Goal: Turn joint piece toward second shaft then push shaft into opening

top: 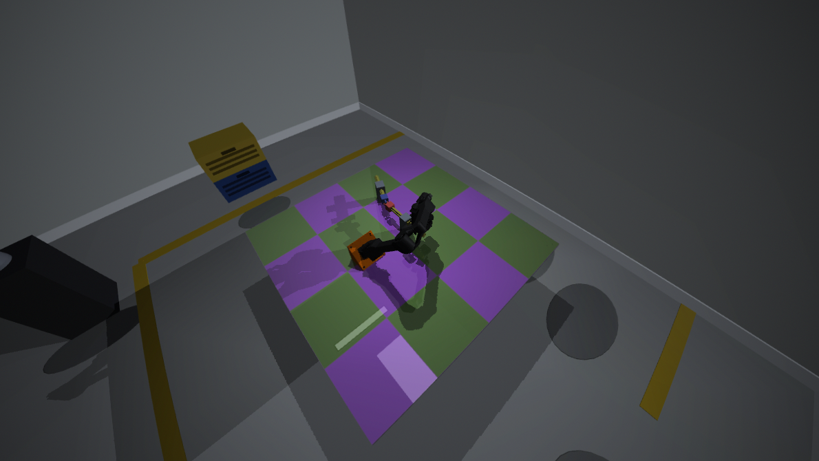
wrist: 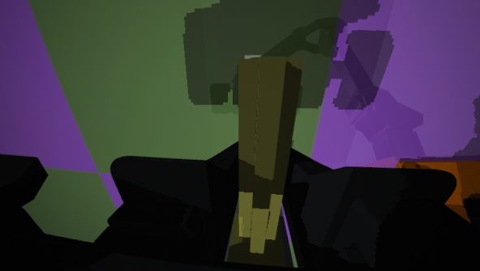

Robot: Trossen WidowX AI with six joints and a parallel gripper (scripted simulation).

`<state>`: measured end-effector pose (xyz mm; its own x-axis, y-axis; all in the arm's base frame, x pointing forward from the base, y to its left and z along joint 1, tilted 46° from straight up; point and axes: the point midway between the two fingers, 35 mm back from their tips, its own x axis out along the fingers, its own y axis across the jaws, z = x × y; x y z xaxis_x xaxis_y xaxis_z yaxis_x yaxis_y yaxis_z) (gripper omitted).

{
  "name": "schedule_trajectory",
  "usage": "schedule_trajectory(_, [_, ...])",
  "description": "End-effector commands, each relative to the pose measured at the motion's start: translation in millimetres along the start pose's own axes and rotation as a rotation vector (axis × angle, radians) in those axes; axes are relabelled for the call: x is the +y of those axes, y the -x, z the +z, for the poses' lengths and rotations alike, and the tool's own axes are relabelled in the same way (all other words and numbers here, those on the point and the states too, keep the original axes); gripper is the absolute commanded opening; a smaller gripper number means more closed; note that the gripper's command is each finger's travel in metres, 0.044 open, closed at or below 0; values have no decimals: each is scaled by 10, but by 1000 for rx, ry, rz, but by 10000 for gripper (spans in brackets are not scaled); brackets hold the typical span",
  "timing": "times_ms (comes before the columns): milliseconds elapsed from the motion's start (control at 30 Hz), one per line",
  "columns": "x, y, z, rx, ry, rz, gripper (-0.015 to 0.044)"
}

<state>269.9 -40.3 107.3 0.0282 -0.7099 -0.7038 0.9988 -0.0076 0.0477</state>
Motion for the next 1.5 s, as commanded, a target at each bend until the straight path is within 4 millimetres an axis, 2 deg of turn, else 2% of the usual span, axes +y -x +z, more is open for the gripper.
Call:
schedule_trajectory(0, [1, 2, 1, 3, 1, 1, 0])
schedule_trajectory(233, [1, 2, 1, 3, 1, 1, 0])
schedule_trajectory(333, [1, 2, 1, 3, 1, 1, 67])
schedule_trajectory(500, [1, 2, 1, 3, 1, 1, 67])
schedule_trajectory(967, [1, 2, 1, 3, 1, 1, 434])
schedule_trajectory(1467, [2, 25, -2, 3, 1, 1, 440])
